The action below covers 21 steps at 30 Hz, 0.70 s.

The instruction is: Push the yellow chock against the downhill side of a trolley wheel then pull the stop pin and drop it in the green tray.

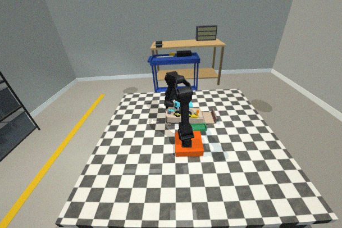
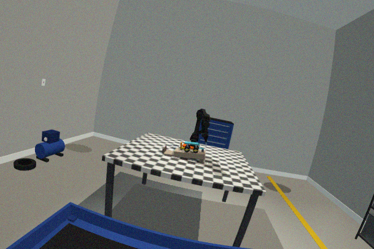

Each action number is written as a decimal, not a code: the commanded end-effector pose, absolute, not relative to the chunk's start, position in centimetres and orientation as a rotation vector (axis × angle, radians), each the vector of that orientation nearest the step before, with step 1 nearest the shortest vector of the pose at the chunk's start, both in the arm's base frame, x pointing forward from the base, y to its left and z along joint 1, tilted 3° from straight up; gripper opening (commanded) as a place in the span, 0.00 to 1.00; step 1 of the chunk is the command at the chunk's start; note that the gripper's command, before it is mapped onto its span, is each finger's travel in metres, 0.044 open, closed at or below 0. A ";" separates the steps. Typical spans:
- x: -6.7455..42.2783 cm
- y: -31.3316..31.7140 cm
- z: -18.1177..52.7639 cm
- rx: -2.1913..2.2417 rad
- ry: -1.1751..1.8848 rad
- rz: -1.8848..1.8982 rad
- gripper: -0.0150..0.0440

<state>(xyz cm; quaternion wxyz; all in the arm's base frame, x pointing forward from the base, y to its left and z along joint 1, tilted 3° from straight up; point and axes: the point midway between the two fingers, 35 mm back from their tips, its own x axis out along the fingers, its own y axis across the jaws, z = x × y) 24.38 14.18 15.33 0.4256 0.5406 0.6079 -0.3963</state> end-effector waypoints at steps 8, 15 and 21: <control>21.5 14.1 15.6 1.358 1.519 -0.988 0.25; 21.9 12.5 15.2 1.356 1.517 -0.989 0.25; 22.3 10.4 14.7 1.355 1.516 -0.990 0.25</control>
